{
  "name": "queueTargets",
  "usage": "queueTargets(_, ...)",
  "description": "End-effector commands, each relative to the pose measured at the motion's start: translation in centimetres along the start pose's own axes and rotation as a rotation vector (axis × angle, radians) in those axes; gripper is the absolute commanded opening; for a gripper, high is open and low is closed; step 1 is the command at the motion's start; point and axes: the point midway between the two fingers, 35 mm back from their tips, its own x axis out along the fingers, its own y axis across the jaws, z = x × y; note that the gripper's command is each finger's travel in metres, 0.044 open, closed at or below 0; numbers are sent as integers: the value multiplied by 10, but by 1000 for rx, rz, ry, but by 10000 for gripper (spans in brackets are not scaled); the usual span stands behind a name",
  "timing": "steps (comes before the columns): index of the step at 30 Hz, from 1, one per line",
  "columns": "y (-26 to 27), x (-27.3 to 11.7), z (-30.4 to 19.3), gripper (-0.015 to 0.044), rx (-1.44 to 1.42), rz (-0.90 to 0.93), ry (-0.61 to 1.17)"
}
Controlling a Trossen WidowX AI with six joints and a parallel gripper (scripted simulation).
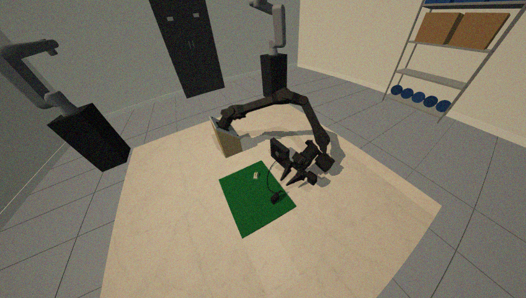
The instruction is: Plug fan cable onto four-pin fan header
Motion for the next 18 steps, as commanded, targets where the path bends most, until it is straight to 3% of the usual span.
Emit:
queueTargets(1, -3, -39, 3, 140, -40, 24, 49)
queueTargets(17, -3, -39, 3, 140, -40, 24, 49)
queueTargets(18, 0, 1, 0, 166, -1, -3, 4)
